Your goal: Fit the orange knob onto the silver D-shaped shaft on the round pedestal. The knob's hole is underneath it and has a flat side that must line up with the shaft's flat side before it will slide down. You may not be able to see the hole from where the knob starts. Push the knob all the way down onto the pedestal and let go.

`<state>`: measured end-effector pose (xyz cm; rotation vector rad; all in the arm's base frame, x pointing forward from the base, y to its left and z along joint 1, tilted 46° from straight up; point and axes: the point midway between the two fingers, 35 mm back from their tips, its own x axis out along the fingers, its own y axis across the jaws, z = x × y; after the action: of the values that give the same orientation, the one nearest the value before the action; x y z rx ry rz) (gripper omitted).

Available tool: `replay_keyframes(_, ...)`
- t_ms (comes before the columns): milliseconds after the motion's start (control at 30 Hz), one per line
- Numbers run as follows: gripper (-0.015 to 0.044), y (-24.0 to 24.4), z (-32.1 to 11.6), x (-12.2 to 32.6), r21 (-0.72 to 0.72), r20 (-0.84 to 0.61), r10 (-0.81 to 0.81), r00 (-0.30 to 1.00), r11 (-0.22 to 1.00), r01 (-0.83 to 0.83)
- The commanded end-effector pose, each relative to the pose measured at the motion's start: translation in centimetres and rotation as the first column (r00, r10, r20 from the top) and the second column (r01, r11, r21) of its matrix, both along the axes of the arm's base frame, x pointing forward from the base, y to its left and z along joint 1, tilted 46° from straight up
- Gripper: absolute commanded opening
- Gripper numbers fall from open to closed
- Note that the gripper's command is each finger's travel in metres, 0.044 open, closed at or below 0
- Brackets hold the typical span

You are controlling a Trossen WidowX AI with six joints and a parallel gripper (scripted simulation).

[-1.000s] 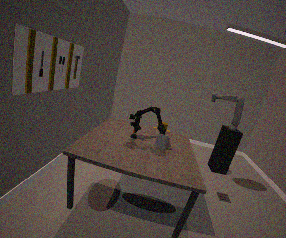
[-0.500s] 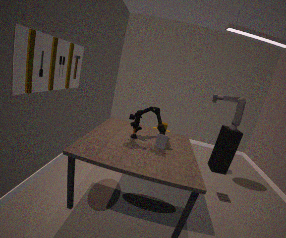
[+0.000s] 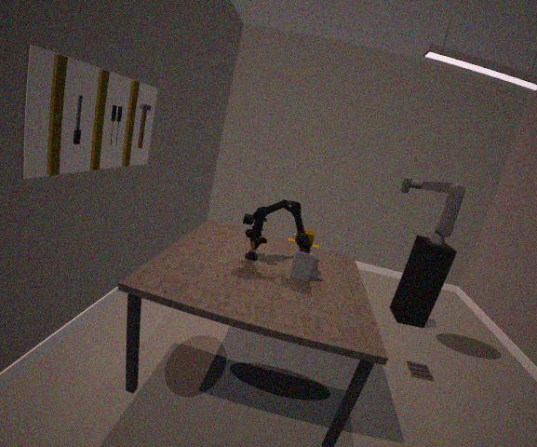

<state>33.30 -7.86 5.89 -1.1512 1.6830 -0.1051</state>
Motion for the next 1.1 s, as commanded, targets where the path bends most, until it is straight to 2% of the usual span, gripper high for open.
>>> replay_keyframes(0, 0.0, 0.17, 0.08, -0.02, 0.003, -0.093, 0.093, 0.991, 0.996, -0.094)
replay_keyframes(1067, 0.0, -0.04, 0.04, -0.01, 0.004, -0.1, 0.101, 0.99, 0.995, -0.101)
